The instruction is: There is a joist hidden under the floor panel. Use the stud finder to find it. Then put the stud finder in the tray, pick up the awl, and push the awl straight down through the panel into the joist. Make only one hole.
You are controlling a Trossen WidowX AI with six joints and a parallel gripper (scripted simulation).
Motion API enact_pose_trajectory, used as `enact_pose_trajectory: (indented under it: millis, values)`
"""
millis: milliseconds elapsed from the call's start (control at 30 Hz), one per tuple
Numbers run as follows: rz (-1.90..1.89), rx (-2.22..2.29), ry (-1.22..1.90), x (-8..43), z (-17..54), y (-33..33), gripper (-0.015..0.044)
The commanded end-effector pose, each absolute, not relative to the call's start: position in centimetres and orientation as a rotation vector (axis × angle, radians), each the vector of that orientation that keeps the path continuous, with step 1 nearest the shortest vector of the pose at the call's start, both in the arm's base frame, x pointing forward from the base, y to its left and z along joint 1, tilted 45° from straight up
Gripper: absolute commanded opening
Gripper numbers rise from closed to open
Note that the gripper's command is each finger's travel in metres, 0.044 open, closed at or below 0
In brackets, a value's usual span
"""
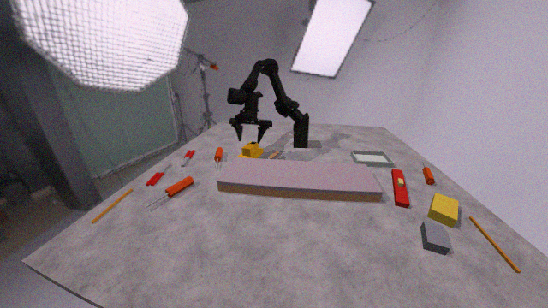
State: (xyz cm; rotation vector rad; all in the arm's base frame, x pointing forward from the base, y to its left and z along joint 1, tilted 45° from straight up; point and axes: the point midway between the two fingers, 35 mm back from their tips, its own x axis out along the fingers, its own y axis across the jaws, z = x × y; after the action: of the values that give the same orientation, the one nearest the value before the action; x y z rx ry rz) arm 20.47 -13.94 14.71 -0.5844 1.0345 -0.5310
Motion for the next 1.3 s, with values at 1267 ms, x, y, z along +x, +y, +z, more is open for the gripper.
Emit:
enact_pose_trajectory:
  millis: [1267]
  values:
    - [-0.536,-0.602,1.033,21.1,11.2,-17.4,0.0328]
